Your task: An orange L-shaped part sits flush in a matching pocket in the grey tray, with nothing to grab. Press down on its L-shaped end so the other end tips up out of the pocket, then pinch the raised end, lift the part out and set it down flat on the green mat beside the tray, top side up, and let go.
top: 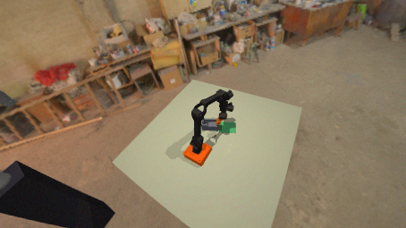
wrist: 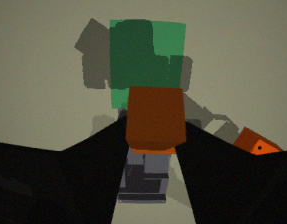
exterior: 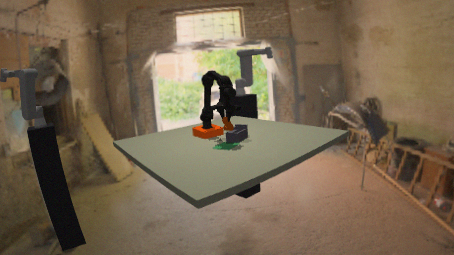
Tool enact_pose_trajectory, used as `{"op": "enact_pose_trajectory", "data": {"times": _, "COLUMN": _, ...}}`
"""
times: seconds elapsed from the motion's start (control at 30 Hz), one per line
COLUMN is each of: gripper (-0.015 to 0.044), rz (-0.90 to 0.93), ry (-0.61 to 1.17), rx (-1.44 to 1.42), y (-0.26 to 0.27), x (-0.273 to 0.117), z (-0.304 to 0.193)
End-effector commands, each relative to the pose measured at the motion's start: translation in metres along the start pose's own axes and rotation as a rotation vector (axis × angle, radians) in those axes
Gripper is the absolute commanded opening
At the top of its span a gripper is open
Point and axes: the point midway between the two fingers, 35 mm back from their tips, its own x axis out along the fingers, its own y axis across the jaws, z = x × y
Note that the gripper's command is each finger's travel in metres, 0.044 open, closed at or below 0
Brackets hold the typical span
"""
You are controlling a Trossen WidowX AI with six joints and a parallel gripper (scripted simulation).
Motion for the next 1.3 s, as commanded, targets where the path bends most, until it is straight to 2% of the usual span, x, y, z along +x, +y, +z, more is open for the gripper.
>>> {"op": "enact_pose_trajectory", "data": {"times": 0.0, "gripper": 0.0, "rz": 0.012, "ry": -0.003, "rx": -0.005, "y": 0.001, "x": -0.003, "z": 0.018}}
{"op": "enact_pose_trajectory", "data": {"times": 0.23, "gripper": 0.0, "rz": 0.011, "ry": -0.005, "rx": -0.005, "y": 0.0, "x": -0.003, "z": 0.042}}
{"op": "enact_pose_trajectory", "data": {"times": 1.27, "gripper": 0.0, "rz": 0.011, "ry": -0.005, "rx": -0.005, "y": 0.001, "x": 0.039, "z": 0.043}}
